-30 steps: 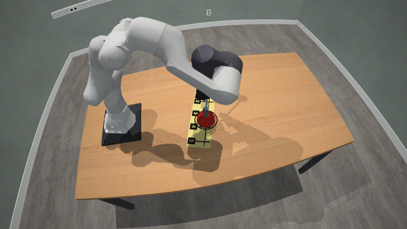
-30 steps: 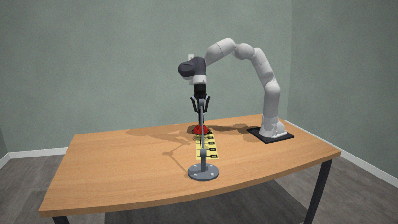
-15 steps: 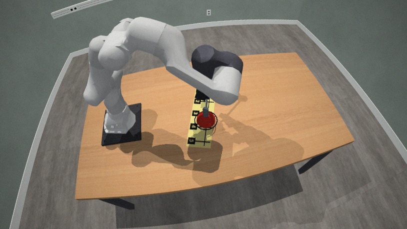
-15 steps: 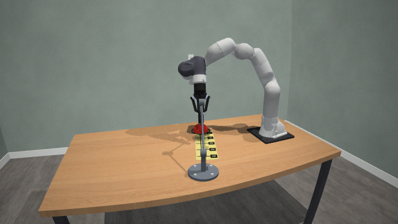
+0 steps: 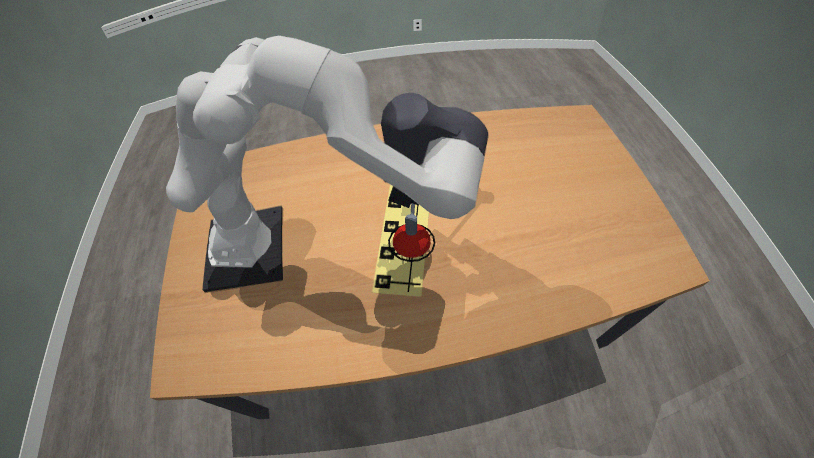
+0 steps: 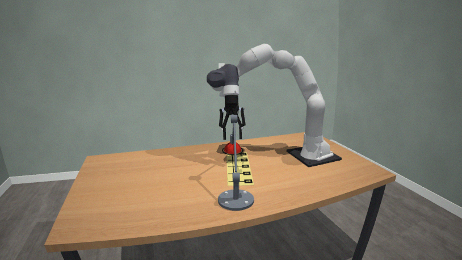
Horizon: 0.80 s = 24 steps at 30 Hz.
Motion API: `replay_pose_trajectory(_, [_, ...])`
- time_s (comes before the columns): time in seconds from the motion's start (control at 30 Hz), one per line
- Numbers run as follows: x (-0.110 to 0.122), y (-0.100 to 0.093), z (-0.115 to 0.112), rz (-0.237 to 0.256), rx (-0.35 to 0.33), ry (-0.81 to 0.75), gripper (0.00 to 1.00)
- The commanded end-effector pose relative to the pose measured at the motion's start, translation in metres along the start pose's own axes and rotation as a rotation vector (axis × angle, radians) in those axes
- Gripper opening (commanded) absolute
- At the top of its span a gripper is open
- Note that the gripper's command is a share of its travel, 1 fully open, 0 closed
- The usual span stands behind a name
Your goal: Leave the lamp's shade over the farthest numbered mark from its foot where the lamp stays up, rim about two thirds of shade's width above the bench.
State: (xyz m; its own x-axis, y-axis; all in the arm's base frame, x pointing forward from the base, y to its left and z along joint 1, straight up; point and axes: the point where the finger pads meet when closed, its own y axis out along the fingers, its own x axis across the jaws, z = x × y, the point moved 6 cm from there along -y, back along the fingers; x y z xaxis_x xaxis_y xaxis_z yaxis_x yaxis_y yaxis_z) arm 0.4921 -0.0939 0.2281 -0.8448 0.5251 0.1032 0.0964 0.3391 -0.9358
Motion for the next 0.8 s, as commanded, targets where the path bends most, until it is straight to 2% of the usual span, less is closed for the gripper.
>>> replay_pose_trajectory(0.0, [0.003,0.0033,-0.0023,-0.006,-0.035,-0.109,1.0])
replay_pose_trajectory(0.17, [0.0058,0.0074,-0.0117,-0.008,-0.001,-0.024,1.0])
replay_pose_trajectory(0.77, [0.0057,0.0053,-0.0107,-0.01,-0.002,-0.022,1.0])
